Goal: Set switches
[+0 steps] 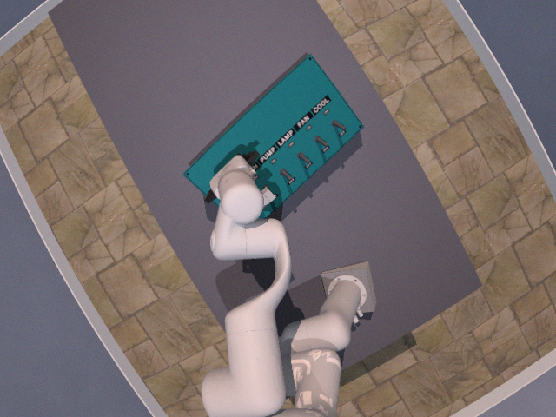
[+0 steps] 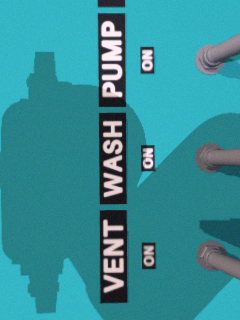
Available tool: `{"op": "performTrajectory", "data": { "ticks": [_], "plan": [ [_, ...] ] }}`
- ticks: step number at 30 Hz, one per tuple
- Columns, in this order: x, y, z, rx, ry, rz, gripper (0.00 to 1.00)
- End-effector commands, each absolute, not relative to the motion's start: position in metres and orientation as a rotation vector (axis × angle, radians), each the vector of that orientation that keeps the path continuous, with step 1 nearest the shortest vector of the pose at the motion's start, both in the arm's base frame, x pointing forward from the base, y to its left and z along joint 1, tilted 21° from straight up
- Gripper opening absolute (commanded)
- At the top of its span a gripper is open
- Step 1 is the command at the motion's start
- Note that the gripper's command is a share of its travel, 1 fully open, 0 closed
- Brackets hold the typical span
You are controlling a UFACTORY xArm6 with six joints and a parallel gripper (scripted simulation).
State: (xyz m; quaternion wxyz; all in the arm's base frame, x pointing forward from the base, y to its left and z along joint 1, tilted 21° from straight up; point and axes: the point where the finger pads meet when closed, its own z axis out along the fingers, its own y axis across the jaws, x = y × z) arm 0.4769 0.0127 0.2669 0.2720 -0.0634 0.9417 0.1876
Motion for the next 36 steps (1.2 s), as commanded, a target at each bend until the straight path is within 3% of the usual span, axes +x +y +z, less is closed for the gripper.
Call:
{"op": "performTrajectory", "data": {
  "ticks": [1,36],
  "plan": [
    [0.478,0.01,0.268,-0.171,2.532,0.503,1.0],
    [0.494,-0.054,0.246,-0.171,2.532,0.503,1.0]
  ]
}}
